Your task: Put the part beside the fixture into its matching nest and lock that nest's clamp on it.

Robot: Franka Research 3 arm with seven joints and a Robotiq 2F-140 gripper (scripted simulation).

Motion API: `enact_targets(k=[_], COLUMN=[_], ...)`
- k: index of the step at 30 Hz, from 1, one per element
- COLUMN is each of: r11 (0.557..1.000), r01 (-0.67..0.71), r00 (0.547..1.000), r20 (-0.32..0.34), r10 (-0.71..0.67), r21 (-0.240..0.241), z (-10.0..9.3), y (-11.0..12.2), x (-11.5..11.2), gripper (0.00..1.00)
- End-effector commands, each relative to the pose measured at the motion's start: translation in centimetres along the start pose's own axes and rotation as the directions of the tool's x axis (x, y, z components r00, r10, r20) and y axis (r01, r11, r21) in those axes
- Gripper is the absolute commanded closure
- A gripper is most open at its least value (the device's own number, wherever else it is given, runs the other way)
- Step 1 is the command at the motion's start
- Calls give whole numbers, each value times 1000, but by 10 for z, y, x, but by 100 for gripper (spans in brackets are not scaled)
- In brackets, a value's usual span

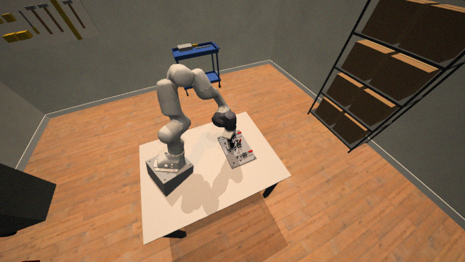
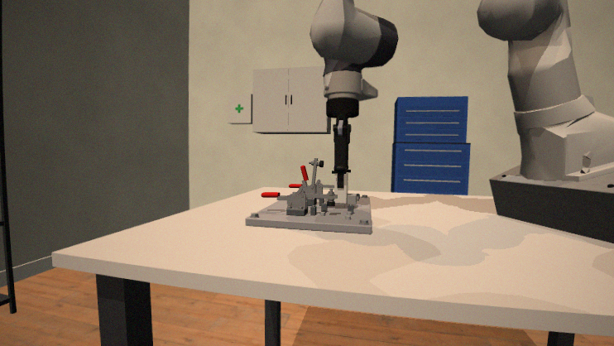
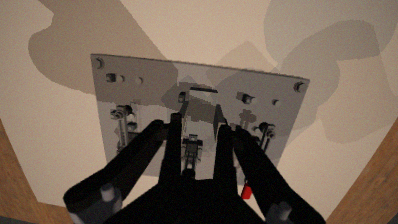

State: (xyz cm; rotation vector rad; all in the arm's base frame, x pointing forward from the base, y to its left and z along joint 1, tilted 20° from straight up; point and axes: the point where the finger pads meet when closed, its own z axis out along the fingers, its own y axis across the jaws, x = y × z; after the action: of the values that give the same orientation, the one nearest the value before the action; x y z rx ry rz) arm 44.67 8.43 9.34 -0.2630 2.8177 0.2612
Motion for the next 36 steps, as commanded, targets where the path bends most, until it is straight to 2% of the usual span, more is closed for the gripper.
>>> enact_targets(k=[1, 36], r11=[1000, 1000], r01=[6, 6], r00=[1000, 1000], r20=[11, 11], r10=[-6, -6], r21=[8, 8], z=[-2, -4], y=[-5, -7], x=[-5, -8], gripper=[100, 100])
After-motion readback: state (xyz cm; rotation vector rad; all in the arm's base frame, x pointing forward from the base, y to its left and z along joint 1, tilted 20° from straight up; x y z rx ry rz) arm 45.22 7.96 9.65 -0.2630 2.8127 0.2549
